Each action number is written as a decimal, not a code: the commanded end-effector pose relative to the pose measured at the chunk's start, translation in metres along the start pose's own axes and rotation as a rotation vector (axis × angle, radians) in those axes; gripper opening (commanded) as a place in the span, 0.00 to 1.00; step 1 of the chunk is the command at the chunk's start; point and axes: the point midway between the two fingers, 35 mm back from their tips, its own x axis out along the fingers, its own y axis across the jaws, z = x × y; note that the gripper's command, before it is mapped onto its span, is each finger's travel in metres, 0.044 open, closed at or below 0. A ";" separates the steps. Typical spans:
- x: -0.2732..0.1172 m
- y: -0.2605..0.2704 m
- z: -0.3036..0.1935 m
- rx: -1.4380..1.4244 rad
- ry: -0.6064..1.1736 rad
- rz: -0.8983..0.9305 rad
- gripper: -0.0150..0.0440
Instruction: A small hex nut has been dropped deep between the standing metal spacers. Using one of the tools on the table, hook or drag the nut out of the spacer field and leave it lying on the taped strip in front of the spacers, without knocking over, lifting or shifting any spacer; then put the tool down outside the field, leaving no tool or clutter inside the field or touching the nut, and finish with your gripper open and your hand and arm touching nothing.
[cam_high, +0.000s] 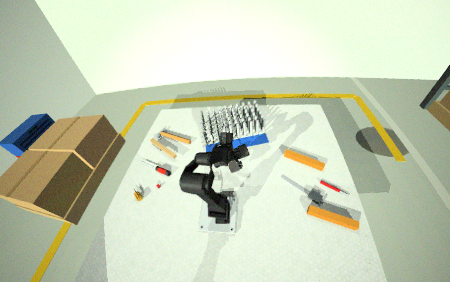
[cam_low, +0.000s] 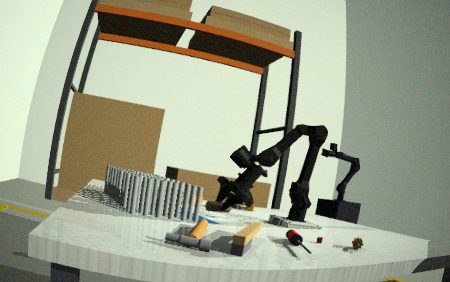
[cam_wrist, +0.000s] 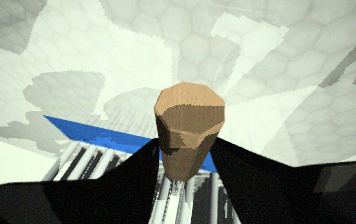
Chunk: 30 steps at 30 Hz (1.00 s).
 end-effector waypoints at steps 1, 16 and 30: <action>0.000 0.003 -0.007 0.005 0.014 0.009 0.25; 0.005 0.003 -0.015 0.006 0.015 0.009 0.25; 0.010 0.003 -0.023 0.006 0.015 0.009 0.25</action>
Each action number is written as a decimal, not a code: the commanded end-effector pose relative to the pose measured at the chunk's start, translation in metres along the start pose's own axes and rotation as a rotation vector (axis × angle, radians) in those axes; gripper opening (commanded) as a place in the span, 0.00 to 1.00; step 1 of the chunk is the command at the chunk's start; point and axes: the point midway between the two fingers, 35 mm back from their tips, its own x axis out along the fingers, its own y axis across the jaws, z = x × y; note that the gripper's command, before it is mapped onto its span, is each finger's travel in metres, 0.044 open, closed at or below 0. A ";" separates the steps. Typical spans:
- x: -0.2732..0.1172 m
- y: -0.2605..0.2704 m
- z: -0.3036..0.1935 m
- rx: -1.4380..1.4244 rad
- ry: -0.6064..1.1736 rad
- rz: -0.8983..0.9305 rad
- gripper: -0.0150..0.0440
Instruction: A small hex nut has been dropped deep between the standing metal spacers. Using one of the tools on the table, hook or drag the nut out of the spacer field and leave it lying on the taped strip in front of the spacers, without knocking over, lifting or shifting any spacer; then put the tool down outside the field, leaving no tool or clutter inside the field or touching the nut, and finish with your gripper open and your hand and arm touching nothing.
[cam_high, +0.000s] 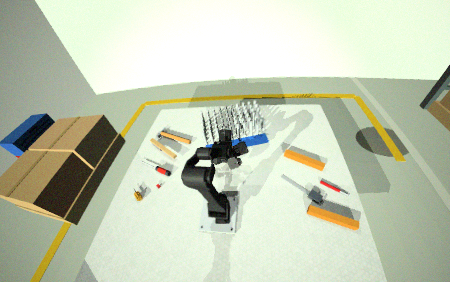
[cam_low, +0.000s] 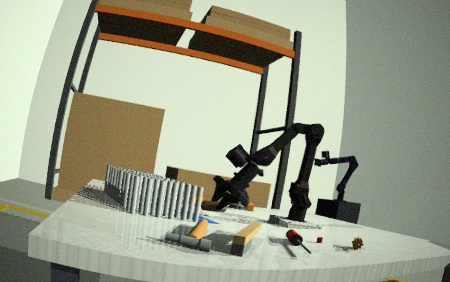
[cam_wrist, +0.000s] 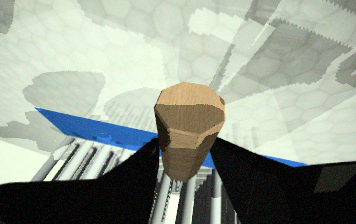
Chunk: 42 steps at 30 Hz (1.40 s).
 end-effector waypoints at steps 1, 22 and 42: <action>0.000 0.003 -0.007 0.006 0.014 0.009 0.25; 0.008 0.003 -0.019 0.006 0.015 0.009 0.25; 0.015 0.003 -0.031 0.006 0.017 0.009 0.25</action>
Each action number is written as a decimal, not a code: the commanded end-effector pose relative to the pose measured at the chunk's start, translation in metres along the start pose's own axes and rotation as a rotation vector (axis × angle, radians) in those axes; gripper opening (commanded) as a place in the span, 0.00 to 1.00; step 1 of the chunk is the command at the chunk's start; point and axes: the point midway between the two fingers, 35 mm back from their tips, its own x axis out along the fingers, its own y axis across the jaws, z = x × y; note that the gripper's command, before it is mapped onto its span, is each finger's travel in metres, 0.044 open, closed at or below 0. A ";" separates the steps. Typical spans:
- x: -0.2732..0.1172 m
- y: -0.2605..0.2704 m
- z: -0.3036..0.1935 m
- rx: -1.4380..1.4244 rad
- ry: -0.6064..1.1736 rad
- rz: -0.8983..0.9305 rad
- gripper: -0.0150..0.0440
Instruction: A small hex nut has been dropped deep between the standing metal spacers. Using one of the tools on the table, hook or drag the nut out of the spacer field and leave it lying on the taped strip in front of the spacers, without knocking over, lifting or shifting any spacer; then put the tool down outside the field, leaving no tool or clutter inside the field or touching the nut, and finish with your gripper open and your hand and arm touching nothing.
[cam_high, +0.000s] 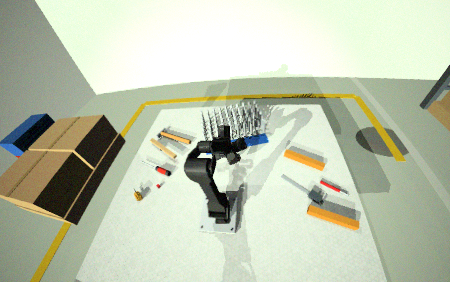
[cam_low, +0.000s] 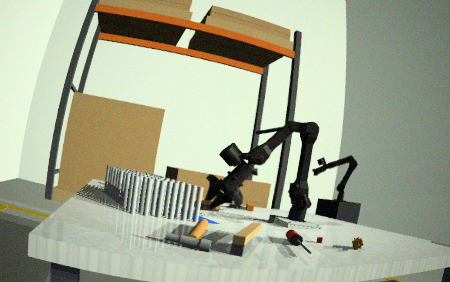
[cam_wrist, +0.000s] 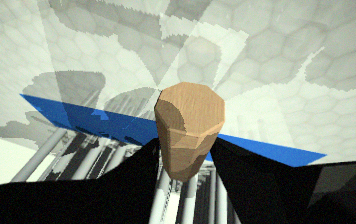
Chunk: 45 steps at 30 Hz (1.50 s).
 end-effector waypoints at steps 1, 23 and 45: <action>0.000 0.002 -0.007 0.006 0.014 0.008 0.25; 0.009 0.002 -0.020 0.006 0.016 0.008 0.25; 0.016 0.001 -0.029 0.007 0.017 0.008 0.25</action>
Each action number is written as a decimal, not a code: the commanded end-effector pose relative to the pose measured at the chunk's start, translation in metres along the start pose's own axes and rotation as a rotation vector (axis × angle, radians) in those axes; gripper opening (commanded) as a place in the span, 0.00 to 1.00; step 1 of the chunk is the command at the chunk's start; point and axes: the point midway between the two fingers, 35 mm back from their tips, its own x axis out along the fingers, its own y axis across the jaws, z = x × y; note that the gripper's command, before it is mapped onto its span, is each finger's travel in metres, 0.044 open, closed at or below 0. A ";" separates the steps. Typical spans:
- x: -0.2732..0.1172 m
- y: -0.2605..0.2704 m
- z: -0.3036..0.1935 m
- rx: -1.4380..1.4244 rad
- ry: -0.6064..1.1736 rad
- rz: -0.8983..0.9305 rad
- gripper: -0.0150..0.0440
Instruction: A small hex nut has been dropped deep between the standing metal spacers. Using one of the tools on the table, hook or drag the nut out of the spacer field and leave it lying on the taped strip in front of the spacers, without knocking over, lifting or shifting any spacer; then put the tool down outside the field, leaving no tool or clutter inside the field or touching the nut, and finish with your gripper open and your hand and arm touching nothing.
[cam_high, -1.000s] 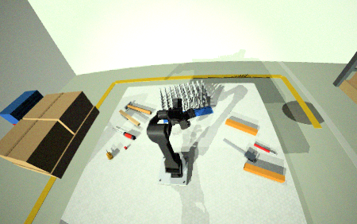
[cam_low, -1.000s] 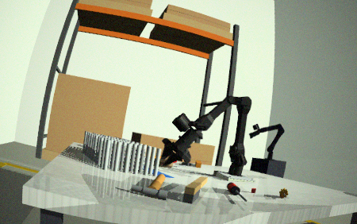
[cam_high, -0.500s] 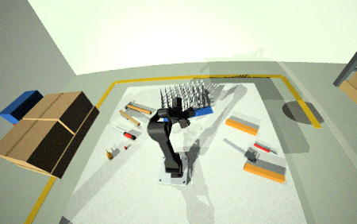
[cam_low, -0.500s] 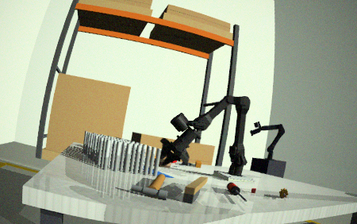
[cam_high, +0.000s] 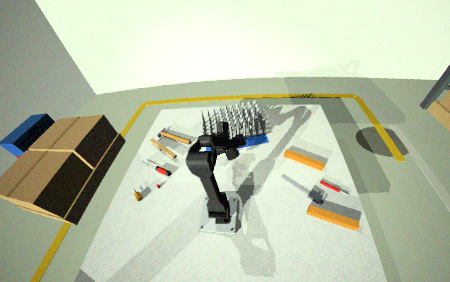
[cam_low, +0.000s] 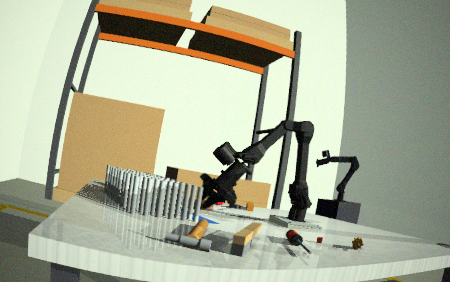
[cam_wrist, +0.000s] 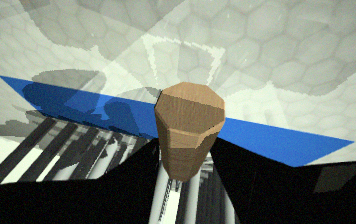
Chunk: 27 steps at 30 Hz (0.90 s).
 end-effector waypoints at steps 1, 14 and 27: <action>0.000 0.002 -0.004 0.006 0.010 0.007 0.25; 0.009 -0.002 0.003 0.006 0.009 0.007 0.25; 0.015 -0.003 0.008 0.006 0.009 0.006 0.25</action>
